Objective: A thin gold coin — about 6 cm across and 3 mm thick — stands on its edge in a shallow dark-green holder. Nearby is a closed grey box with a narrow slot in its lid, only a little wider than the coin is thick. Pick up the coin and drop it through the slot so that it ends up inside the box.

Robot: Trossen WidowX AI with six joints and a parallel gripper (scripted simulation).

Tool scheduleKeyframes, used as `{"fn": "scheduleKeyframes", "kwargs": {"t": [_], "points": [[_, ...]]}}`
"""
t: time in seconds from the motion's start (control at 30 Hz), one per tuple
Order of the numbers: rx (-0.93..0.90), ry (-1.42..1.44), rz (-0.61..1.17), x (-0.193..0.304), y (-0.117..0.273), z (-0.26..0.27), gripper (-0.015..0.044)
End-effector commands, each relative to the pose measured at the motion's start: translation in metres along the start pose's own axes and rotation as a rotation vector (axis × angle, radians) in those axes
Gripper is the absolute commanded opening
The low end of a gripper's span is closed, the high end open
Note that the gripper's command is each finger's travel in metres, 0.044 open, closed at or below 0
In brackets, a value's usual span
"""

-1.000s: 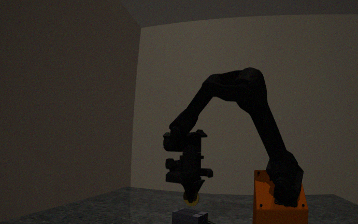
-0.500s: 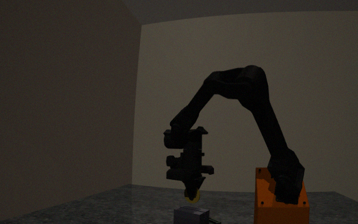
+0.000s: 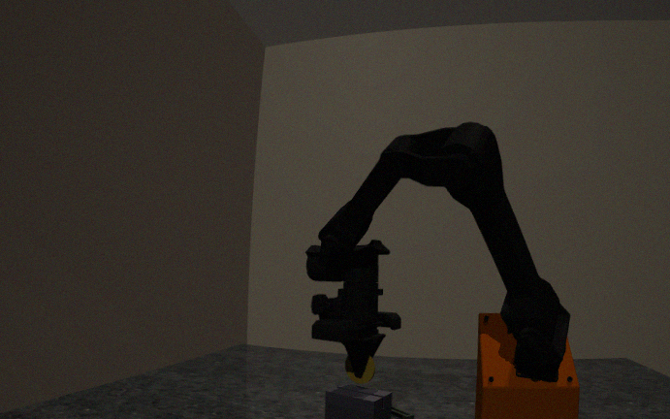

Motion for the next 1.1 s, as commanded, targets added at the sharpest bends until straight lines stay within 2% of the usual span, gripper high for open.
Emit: {"fn": "scheduleKeyframes", "kwargs": {"t": [0.0, 0.77, 0.97, 1.07], "points": [[-0.003, -0.003, 0.001, 0.0, -0.003, 0.001, 0.0], [-0.003, -0.004, 0.001, 0.0, -0.014, 0.0, 0.0], [-0.001, 0.001, -0.002, 0.0, -0.012, 0.0, 0.0157], [-0.001, 0.001, -0.002, 0.0, -0.012, 0.0, 0.0161]]}}
Point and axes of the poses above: the point midway between the two fingers, 35 mm back from their tips, its own y axis back along the fingers, its own z axis across the jaws, x = y × z, the point moved 8 cm from there along y, back along the fingers, and after that the axes turned 11 degrees about -y, right-handed, at the moved point
